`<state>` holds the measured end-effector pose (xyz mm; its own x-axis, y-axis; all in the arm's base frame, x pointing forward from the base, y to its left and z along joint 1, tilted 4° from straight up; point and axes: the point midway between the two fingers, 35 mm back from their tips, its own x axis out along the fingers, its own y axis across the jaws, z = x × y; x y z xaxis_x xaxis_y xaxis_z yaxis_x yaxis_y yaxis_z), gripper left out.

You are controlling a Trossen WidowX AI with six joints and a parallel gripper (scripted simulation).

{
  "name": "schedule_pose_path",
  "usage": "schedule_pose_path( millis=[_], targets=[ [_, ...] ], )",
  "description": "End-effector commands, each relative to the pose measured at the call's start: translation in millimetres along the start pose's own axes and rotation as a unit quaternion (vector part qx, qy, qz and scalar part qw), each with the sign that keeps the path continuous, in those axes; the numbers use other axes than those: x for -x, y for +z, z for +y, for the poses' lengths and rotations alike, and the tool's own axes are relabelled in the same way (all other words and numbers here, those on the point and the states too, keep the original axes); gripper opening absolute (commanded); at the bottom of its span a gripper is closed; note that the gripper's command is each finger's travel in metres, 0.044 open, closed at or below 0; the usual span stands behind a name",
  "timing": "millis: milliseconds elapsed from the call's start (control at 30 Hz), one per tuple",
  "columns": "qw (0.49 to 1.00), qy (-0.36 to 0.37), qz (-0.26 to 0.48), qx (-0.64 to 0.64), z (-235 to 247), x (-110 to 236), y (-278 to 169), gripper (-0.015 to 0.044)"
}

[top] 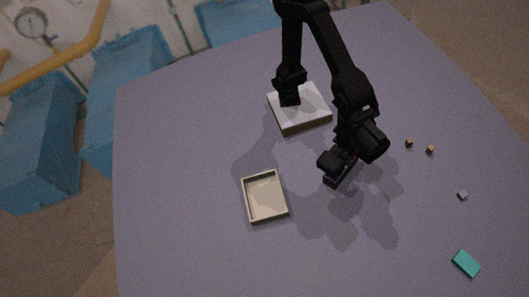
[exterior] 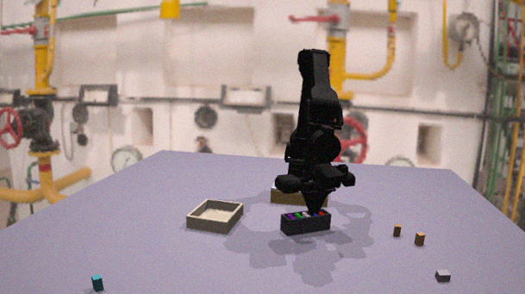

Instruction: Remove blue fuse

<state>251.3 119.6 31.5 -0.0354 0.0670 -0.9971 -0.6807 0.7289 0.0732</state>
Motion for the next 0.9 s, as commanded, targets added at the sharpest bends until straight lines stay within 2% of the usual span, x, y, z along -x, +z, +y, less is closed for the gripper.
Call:
schedule_pose_path(
  millis=[0,867],
  targets=[
    [1.000,0.000,0.000,0.000,0,0,0,0.0000],
    [1.000,-0.001,0.000,0.000,0,12,1,0.0000]
  ],
)
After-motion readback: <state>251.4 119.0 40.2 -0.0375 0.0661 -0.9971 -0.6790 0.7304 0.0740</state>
